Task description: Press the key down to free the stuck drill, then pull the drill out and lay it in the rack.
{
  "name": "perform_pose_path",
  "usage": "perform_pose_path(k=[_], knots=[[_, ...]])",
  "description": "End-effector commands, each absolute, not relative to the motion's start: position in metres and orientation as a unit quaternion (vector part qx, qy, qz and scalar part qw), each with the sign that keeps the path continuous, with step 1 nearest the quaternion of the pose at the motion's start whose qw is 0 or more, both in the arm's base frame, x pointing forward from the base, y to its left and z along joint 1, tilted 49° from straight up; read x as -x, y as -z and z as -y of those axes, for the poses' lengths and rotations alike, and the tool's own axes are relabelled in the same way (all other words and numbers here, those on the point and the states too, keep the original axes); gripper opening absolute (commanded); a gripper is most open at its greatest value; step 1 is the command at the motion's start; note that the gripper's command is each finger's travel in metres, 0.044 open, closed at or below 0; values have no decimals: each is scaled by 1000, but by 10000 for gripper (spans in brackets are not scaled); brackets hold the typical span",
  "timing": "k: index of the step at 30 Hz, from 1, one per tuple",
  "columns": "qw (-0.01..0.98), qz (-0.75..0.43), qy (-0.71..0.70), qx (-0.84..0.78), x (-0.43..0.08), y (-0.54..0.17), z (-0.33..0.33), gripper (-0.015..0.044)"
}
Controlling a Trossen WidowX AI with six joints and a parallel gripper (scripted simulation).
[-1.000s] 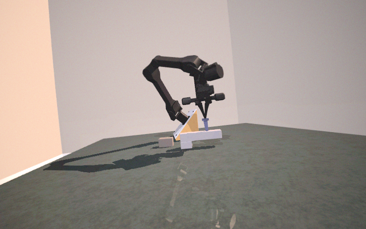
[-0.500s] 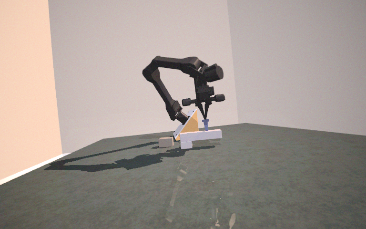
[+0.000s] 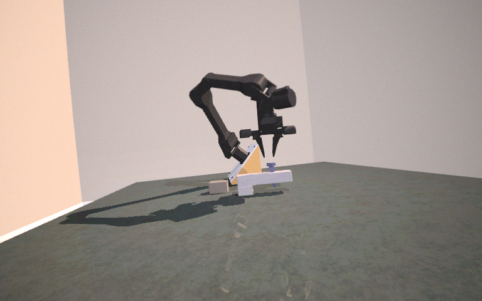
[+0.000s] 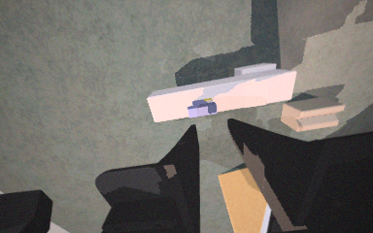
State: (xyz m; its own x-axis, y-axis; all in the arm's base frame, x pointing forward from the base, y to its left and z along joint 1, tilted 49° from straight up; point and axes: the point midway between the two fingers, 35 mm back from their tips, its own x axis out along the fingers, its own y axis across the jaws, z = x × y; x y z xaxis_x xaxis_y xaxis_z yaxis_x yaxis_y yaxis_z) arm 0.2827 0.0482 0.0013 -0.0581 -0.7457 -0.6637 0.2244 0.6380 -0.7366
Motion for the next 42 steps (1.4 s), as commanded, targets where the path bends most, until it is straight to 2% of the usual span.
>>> perform_pose_path(k=[1, 5, 9, 18, 26, 31, 42], knots=[[662, -621, 366, 205, -289, -26, -81, 236], [665, -620, 359, 209, -291, -23, -76, 341], [639, -659, 283, 278, -292, -33, -49, 440], [530, -712, 64, 457, -282, -56, 20, 440], [381, -707, -118, 584, -260, -73, 76, 440], [319, -700, -176, 614, -250, -79, 95, 440], [318, -700, -177, 614, -249, -79, 95, 440]])
